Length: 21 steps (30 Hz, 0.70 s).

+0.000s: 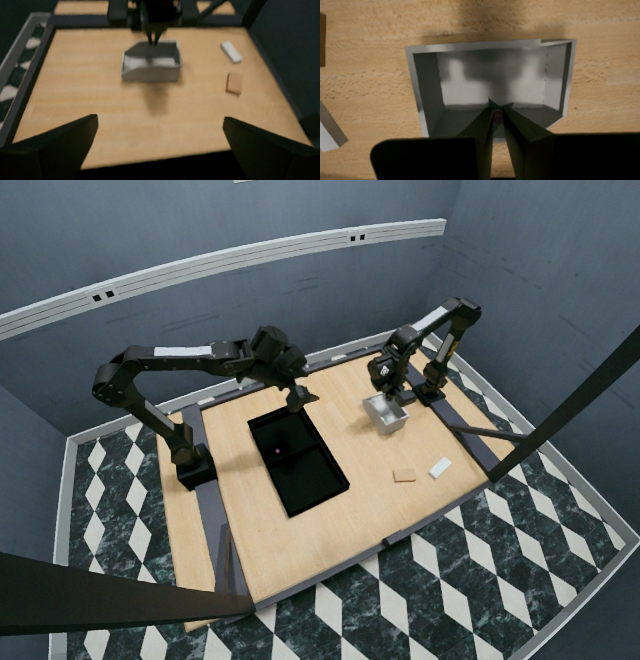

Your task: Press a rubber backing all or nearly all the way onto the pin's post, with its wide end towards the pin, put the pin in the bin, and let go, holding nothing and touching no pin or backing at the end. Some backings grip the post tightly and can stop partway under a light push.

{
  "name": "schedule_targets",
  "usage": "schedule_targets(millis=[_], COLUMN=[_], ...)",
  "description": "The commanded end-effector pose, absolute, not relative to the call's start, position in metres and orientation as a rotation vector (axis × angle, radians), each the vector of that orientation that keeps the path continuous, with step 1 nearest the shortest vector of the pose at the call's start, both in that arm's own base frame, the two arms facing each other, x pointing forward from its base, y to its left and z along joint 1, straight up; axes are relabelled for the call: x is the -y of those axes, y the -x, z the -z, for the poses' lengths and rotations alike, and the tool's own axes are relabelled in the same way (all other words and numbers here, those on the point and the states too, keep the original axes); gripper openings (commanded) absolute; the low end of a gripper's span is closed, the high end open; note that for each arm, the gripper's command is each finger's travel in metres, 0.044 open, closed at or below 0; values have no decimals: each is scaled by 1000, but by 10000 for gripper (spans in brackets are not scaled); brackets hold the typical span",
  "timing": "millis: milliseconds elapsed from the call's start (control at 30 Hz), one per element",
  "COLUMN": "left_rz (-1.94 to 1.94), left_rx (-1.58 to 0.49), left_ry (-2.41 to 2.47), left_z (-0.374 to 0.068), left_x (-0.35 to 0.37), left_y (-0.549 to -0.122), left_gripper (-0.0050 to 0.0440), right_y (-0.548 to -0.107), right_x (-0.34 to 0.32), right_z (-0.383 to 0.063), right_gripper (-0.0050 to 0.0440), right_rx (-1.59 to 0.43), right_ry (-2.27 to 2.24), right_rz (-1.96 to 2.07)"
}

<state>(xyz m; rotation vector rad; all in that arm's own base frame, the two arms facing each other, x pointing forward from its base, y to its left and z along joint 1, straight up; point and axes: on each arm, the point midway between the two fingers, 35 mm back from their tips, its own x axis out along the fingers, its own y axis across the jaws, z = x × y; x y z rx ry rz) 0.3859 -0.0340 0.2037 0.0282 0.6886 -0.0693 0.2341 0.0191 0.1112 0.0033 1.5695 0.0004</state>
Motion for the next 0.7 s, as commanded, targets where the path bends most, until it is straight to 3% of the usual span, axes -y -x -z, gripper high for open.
schedule_targets(millis=[0, 667], left_rz=[66, 68], left_rx=[-565, -536], left_ry=[-18, -18], left_z=[-219, -230], left_x=[38, 37], left_y=[-404, -405], left_gripper=[440, 440], right_y=[-236, -234], right_x=[-19, -20], right_z=[-116, -91], right_gripper=[-50, -50], right_rx=[-1549, -1568], right_ry=[-5, -4], right_rz=[-2, 0])
